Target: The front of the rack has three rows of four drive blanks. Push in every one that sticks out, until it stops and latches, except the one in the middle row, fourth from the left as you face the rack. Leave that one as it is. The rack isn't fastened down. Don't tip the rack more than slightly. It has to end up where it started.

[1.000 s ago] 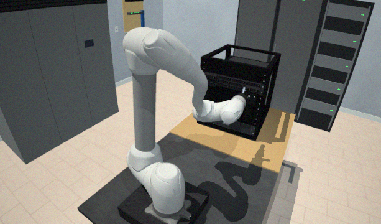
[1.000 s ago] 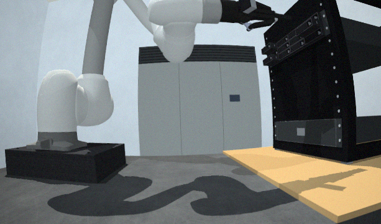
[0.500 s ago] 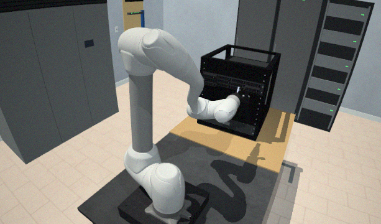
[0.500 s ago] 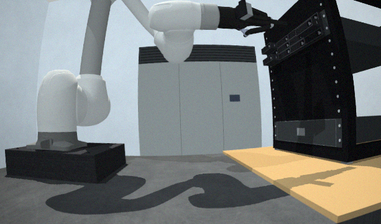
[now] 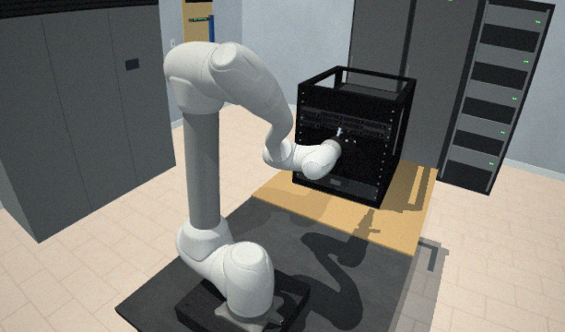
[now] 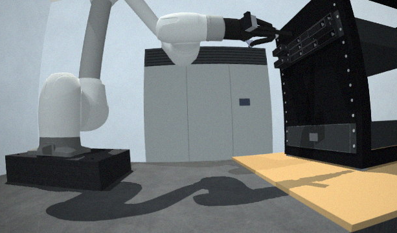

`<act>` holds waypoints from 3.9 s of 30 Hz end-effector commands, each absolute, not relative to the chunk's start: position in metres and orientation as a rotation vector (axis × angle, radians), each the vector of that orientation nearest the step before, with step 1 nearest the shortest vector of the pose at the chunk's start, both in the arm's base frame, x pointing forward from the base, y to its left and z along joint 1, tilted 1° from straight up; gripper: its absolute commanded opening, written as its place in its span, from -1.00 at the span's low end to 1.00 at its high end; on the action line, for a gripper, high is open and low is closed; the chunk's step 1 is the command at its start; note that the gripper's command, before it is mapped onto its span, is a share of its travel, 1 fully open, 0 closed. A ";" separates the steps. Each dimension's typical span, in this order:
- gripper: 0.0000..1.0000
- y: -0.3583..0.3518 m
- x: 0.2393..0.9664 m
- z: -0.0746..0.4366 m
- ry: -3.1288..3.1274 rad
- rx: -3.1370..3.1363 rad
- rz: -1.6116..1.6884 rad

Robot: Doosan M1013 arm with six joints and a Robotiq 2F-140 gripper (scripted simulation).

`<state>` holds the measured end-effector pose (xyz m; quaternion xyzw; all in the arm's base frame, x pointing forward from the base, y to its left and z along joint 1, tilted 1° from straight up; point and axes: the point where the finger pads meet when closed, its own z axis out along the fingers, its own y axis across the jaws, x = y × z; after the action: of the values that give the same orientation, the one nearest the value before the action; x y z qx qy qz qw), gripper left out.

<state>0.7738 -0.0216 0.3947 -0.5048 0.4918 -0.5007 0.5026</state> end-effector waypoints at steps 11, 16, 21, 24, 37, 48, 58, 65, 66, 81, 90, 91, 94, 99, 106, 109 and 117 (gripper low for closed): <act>-0.80 0.052 0.773 0.382 1.187 -1.217 -1.211; -0.80 0.070 0.773 0.379 1.187 -1.217 -1.211; -0.80 0.098 0.773 0.374 1.187 -1.217 -1.211; -0.80 0.114 0.772 0.371 1.187 -1.217 -1.211; -0.80 0.164 0.772 0.361 1.187 -1.217 -1.211; -0.80 0.191 0.771 0.357 1.187 -1.217 -1.211; -0.80 0.203 0.771 0.354 1.187 -1.217 -1.211; -0.80 0.204 0.771 0.354 1.187 -1.217 -1.211; -0.80 0.204 0.771 0.354 1.187 -1.217 -1.211; -0.80 0.204 0.810 0.354 1.187 -1.217 -1.211; -0.80 0.204 0.810 0.354 1.187 -1.217 -1.211; -0.80 0.204 0.810 0.354 1.187 -1.217 -1.211; -0.80 0.204 0.810 0.354 1.187 -1.217 -1.211; -0.80 0.204 0.810 0.354 1.187 -1.217 -1.211; -0.80 0.204 0.810 0.354 1.187 -1.217 -1.211; -0.80 0.204 0.810 0.354 1.187 -1.217 -1.211; -0.80 0.204 0.811 0.354 1.187 -1.217 -1.211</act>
<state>0.8103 0.2043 0.3535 -0.5045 0.4916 -0.5013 0.5025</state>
